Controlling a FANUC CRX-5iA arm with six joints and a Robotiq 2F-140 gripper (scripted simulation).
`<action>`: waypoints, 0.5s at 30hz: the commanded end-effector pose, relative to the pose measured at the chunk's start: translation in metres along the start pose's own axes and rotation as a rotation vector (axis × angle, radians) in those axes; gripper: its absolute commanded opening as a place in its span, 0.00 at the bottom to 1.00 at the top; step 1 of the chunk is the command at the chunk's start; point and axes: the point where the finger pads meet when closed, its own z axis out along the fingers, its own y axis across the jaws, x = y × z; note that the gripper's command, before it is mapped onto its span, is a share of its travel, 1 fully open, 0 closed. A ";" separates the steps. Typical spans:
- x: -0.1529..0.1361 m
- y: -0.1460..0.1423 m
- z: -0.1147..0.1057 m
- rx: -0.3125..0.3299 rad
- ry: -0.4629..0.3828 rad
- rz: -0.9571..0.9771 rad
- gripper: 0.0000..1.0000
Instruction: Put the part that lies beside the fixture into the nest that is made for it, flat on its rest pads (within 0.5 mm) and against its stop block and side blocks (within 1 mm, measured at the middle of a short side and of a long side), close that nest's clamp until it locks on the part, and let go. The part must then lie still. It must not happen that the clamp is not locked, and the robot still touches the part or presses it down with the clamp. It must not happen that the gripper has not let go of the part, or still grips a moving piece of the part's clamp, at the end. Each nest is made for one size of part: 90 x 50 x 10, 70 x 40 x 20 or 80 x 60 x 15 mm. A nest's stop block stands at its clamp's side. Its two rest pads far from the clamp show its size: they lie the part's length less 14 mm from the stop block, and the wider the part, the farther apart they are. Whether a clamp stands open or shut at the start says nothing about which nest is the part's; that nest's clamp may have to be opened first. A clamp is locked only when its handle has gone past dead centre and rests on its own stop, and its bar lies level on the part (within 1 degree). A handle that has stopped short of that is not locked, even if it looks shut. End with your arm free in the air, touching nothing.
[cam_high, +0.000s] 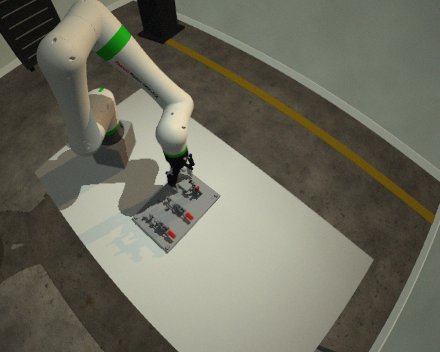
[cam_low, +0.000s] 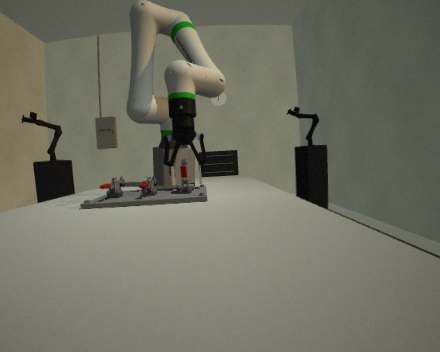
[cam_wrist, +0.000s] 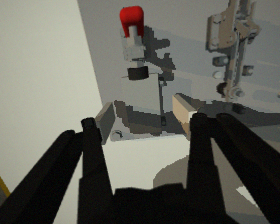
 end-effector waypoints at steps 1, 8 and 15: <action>0.000 0.000 0.000 0.000 0.000 0.000 0.58; 0.000 0.000 -0.005 0.000 0.000 0.000 0.58; 0.000 0.000 -0.018 0.000 0.000 0.000 0.58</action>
